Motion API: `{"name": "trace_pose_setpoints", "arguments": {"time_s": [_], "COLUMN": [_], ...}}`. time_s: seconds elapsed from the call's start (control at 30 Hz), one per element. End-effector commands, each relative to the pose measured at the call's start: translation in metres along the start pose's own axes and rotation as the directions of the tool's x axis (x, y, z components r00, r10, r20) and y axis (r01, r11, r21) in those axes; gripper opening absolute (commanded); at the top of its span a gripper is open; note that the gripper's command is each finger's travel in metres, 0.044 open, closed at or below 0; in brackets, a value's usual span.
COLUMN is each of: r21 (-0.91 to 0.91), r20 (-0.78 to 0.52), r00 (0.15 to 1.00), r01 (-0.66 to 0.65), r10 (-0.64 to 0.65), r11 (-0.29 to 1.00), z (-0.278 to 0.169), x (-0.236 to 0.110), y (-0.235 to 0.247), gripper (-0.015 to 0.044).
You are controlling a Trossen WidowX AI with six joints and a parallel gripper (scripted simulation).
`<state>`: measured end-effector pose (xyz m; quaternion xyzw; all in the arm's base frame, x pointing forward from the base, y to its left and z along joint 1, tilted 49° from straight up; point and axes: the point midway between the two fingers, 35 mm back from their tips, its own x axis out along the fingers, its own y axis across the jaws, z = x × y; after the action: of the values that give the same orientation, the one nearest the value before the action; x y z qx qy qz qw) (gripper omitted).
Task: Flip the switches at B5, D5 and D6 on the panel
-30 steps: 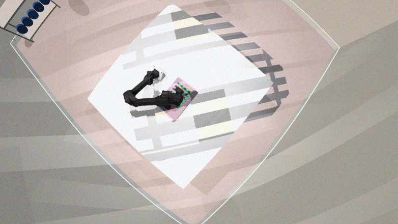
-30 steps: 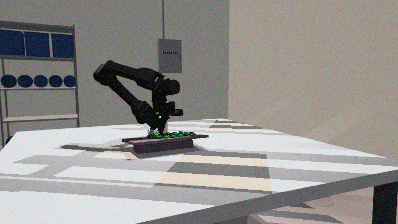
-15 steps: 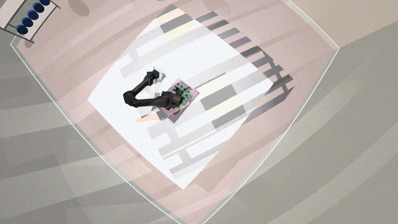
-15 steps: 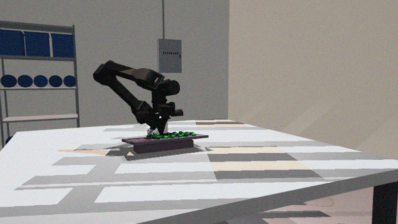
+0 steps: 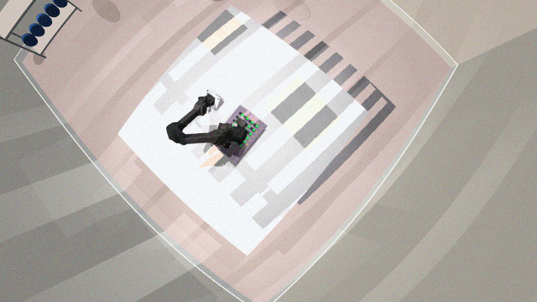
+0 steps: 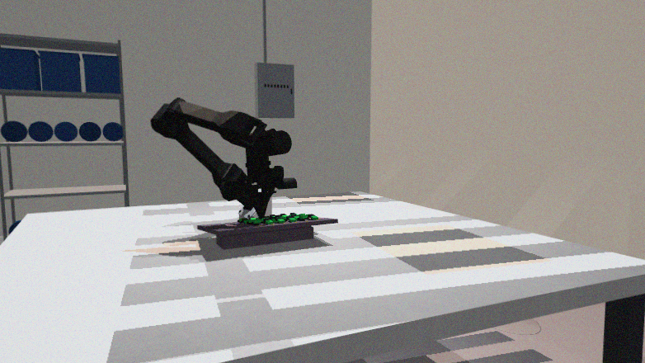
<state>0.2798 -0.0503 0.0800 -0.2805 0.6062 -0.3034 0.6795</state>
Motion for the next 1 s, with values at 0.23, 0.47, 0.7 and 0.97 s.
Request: {"name": "trace_pose_setpoints", "arguments": {"time_s": [0.23,0.47,0.7,0.97], "r21": [0.001,-0.003,-0.003,-0.002], "r20": [-0.020,-0.023,-0.009,0.004], "r00": [1.000,1.000,1.000,1.000], "r01": [0.000,-0.001,-0.002,0.002], "r10": [0.000,0.001,0.002,-0.002], "r11": [1.000,1.000,1.000,1.000], "z": [0.003,-0.068,-0.077,-0.079], "x": [-0.063,-0.066,-0.047,-0.023], "y": [0.000,0.001,0.001,0.000], "gripper": [0.0000,0.0000,0.0000,0.0000]}}
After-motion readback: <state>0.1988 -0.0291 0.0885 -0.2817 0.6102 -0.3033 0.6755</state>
